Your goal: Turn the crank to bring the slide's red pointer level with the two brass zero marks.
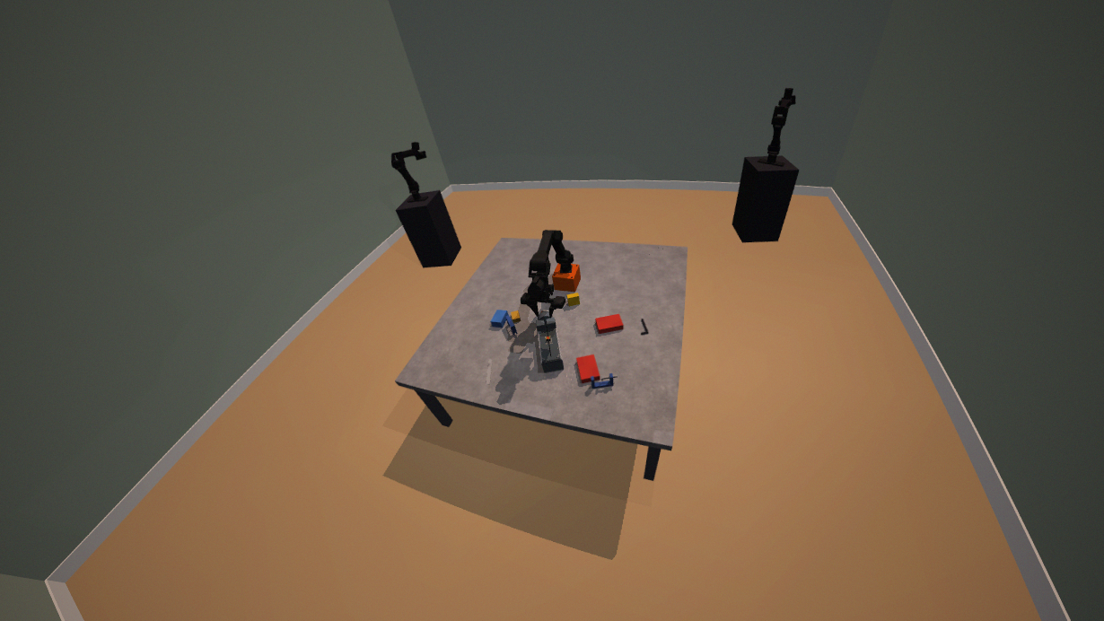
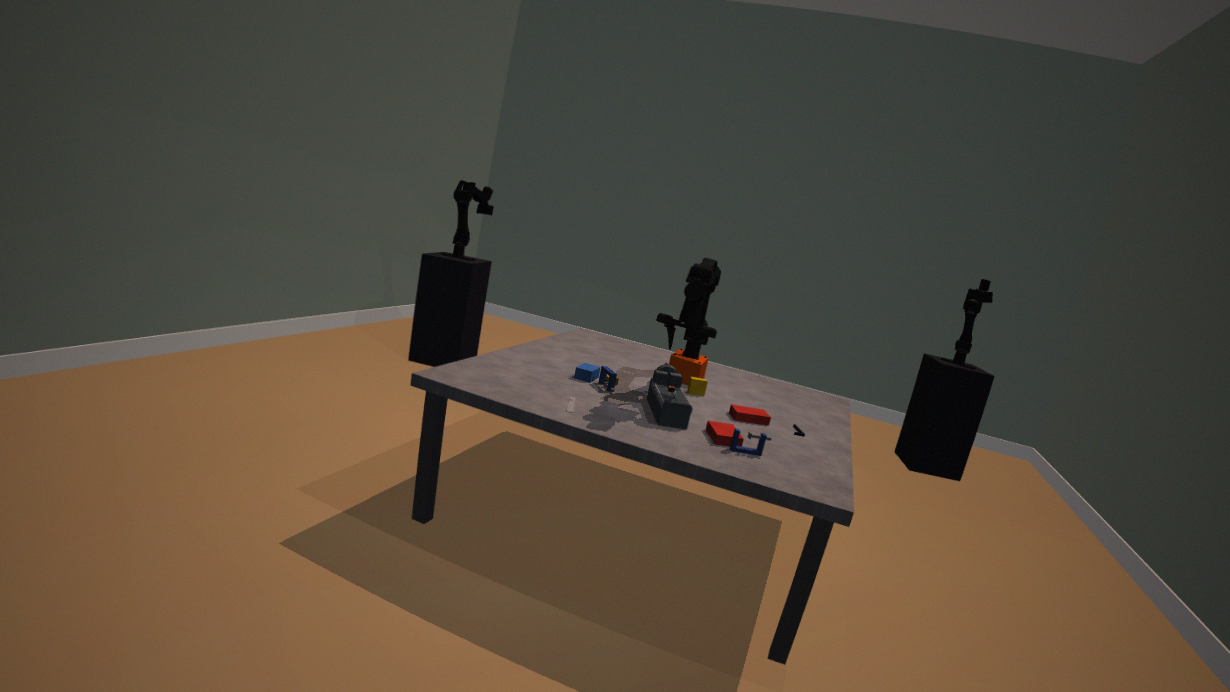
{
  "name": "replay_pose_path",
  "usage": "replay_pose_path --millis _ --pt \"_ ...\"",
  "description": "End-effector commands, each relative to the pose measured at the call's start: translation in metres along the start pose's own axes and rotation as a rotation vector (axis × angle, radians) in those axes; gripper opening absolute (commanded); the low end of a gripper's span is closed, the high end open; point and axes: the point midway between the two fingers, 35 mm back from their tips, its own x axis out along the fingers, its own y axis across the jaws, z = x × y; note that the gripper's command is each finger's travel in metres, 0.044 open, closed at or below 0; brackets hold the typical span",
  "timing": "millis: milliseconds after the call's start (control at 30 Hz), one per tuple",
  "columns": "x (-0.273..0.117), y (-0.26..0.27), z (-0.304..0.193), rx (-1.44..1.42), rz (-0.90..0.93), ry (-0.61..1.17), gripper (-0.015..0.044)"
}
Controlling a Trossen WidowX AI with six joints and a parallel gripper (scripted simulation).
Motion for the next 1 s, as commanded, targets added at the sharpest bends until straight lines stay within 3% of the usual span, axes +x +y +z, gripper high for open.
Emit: replay_pose_path --millis 0,100,133,700,967 --pt "0.0 -0.0002 0.0 0.0 -0.001 0.0 0.0368" --pt "0.0 -0.0002 0.0 0.0 -0.001 0.0 0.044" --pt "0.0 -0.0002 0.0 0.0 -0.001 0.0 0.044" --pt "0.0 -0.0002 0.0 0.0 -0.001 0.0 0.0" --pt "0.0 -0.0001 0.0 0.0 0.0 0.0 0.0"
